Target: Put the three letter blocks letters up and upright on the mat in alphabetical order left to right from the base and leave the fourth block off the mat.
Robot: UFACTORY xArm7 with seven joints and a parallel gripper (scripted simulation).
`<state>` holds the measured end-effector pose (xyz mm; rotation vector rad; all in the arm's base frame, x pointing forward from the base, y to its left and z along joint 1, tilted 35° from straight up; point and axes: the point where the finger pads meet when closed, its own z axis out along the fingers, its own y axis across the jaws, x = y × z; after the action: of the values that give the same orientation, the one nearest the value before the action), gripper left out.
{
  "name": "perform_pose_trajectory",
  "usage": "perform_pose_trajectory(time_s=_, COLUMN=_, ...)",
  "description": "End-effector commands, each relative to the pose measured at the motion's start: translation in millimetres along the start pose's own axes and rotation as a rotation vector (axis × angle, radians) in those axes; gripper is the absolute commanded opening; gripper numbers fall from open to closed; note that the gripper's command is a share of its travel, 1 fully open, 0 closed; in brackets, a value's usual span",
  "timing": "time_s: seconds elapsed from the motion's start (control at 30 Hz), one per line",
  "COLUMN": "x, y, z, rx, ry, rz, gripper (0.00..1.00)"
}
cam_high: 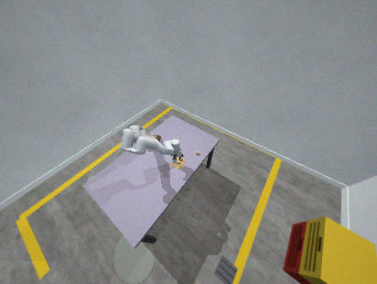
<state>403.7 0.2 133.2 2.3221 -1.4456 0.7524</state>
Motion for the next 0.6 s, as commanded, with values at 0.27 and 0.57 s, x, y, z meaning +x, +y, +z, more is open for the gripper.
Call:
perform_pose_trajectory(time_s=0.27, x=-0.1, y=-1.4, z=7.2, rx=0.004, ry=0.000, rz=0.000, gripper=0.47)
perform_pose_trajectory(time_s=0.57, x=0.0, y=-1.4, z=17.1, rx=0.004, ry=0.000, rz=0.000, gripper=0.47)
